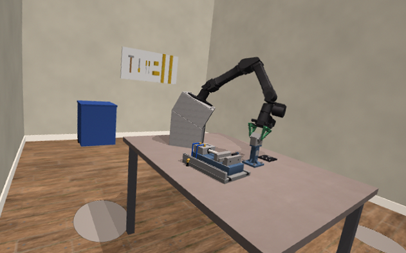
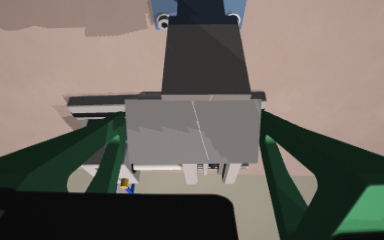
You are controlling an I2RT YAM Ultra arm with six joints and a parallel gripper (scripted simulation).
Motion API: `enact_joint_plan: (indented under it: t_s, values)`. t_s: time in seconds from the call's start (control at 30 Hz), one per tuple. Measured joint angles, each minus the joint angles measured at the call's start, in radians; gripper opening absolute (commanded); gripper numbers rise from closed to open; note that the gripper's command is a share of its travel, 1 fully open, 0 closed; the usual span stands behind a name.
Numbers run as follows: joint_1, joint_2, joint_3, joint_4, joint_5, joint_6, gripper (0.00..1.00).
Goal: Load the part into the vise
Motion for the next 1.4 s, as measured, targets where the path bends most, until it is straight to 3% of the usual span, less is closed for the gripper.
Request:
enact_joint_plan:
  t_s: [1.4]
  values:
    - [-0.18,-0.036,-0.105,0.139,-0.49,-0.171,0.81]
